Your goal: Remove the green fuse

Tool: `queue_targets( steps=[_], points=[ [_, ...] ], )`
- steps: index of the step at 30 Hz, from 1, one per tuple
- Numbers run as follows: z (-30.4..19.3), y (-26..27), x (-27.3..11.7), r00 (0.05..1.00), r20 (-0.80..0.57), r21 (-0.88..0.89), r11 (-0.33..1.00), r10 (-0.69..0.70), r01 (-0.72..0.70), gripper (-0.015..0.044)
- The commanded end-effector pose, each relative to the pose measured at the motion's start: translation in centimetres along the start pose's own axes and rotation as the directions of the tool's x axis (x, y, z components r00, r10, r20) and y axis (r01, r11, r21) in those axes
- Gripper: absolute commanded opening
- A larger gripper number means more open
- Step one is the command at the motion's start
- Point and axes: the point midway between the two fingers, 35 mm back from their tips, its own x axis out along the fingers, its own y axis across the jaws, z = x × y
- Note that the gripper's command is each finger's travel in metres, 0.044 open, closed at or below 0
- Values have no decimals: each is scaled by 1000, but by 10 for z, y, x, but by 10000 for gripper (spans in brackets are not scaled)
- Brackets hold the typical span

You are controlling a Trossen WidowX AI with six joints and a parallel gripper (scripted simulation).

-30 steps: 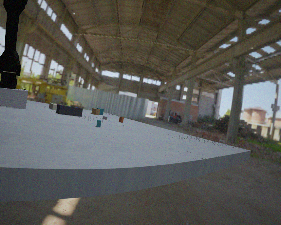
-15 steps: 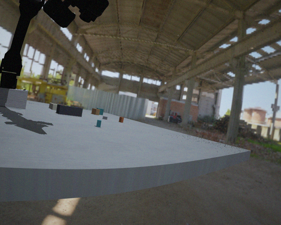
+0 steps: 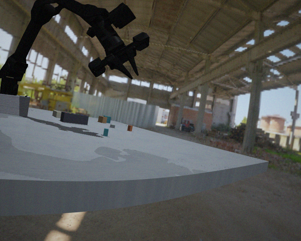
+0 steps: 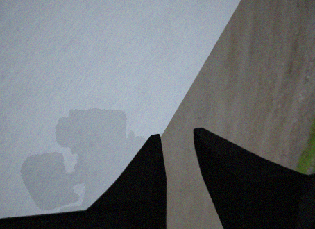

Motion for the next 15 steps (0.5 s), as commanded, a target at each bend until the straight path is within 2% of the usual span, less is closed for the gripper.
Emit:
queue_targets(
  steps=[1,9,15],
  points=[
    [42,16,0,995,58,-44,996,77,-75,74],
    [167,76,-18,926,199,-286,923,320,-258,74],
    [241,135,-58,835,239,-502,799,496,-331,74]
  ],
)
